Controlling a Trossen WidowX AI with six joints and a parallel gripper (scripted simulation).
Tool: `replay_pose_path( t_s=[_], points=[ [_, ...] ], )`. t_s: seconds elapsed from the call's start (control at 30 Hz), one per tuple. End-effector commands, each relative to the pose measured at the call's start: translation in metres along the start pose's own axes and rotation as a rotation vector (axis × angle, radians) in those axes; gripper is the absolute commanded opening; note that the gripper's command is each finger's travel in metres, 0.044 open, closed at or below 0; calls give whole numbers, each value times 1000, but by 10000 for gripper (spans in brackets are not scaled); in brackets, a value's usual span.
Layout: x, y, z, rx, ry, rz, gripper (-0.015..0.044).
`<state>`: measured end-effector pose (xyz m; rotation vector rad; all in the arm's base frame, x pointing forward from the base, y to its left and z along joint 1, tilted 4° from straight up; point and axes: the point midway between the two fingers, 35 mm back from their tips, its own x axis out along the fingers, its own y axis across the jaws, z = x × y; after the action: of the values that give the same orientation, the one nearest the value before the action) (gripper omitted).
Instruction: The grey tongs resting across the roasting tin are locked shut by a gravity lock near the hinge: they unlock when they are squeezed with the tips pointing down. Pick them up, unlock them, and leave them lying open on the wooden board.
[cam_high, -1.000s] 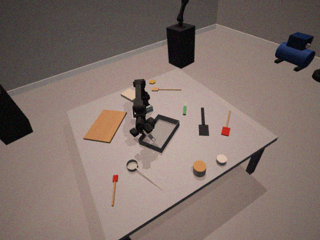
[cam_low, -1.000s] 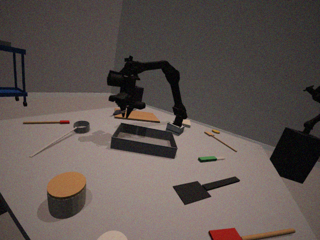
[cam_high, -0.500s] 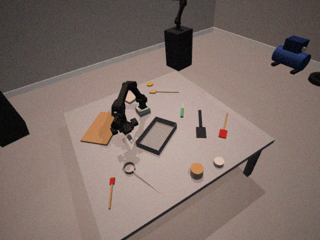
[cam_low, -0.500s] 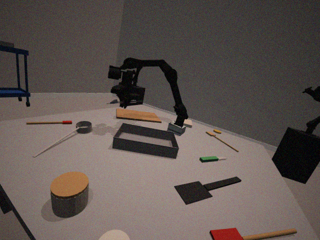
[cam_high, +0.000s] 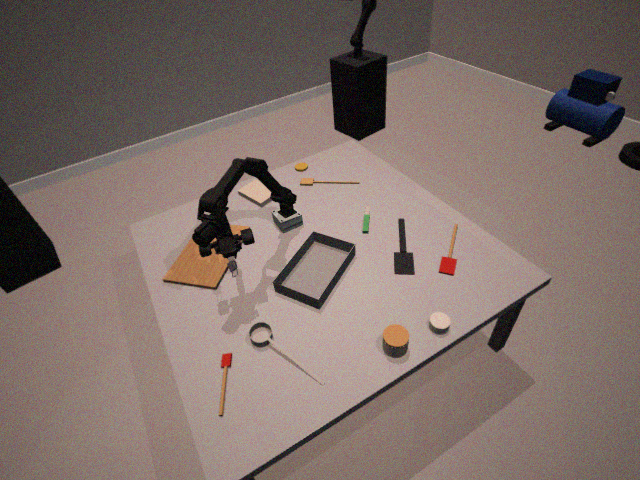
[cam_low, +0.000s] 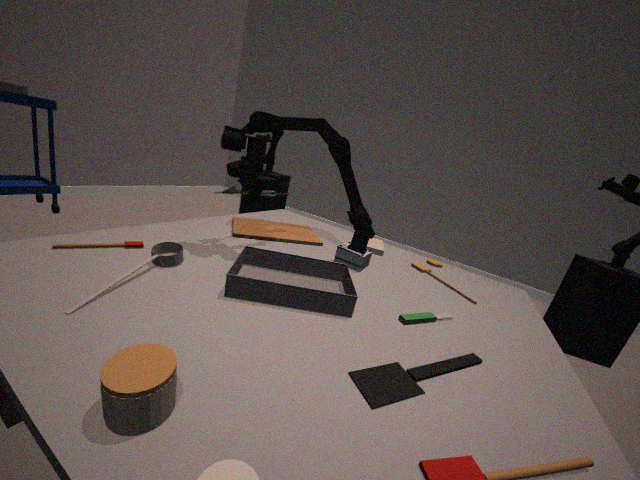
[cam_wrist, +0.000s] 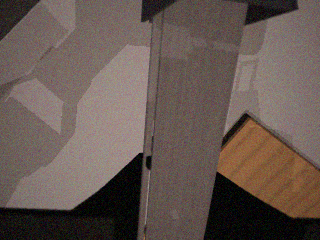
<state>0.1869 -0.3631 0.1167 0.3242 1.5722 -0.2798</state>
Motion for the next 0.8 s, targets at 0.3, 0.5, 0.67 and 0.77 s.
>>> replay_pose_path(
  t_s=[0.3,0.5,0.67,0.77],
  points=[
    [-5,-43,-49,128,-4,-14,-150],
    [-6,-66,-83,214,-5,-19,-150],
    [-6,-82,-114,288,-2,-21,-150],
    [-6,-90,-134,332,0,-22,-150]
  ],
)
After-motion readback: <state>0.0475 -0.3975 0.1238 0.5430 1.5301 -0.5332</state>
